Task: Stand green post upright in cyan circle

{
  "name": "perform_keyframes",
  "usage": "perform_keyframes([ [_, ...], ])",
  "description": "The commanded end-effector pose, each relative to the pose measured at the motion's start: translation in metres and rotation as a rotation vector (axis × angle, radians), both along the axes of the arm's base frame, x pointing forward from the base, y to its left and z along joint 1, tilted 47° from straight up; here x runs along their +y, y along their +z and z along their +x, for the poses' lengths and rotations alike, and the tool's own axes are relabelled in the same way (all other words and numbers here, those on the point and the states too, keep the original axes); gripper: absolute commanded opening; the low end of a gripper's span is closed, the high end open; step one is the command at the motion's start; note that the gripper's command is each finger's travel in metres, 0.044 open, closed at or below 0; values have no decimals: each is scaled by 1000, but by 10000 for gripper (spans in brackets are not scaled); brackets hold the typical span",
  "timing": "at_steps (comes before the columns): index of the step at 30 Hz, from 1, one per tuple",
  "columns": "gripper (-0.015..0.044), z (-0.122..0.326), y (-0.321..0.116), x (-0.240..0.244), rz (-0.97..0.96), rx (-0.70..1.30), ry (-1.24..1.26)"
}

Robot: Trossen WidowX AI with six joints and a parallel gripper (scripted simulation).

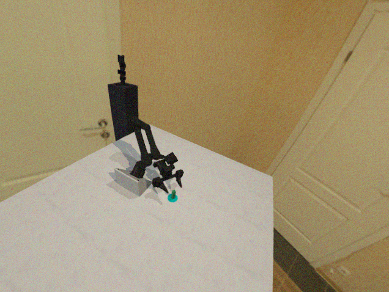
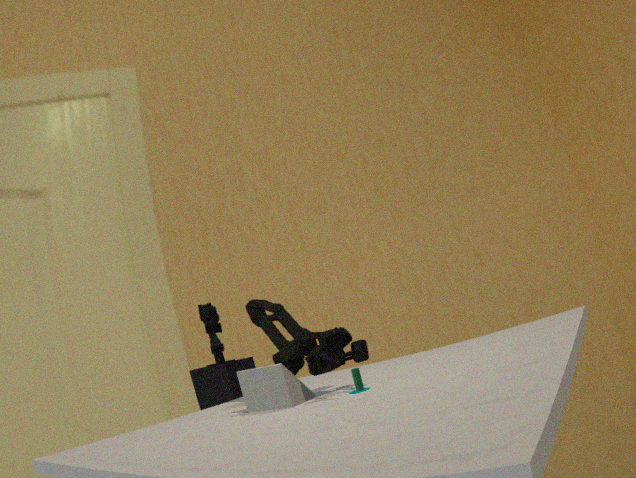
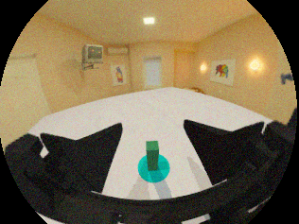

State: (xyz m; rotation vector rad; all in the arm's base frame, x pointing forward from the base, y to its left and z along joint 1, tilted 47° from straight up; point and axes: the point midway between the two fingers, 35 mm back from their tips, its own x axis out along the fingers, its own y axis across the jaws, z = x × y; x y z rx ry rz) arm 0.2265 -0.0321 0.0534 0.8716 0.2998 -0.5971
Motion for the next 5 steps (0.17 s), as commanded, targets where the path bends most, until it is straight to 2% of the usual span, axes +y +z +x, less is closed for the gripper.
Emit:
perform_keyframes([
  [1, 400, 0, 8, -5, 0, -10, 10],
  [5, 400, -3, 15, -13, -1, -22, 16],
])
